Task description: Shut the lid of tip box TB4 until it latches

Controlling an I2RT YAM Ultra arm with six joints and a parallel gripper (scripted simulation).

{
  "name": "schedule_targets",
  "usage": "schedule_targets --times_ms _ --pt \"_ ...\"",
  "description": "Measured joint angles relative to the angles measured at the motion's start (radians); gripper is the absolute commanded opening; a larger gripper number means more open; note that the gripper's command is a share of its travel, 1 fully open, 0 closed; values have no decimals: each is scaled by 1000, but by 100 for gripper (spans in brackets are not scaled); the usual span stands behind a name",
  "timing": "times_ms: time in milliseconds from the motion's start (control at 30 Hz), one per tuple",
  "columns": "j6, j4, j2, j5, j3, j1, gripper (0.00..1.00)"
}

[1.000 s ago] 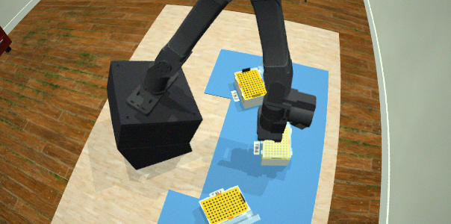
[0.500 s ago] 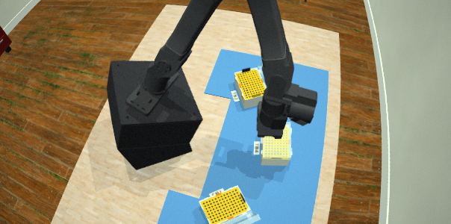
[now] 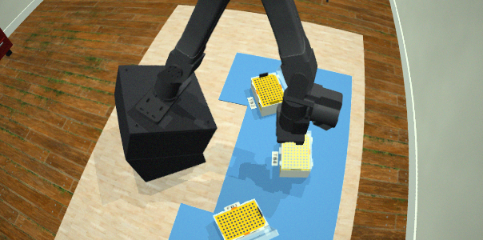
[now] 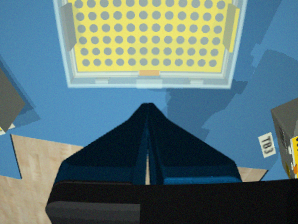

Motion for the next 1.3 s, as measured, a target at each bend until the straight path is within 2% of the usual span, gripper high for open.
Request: schedule_targets --times_ms 300,1300 --pt "-7 -29 -18 -2 7 -7 0" --pt "-7 -30 -18 -2 7 -7 0"
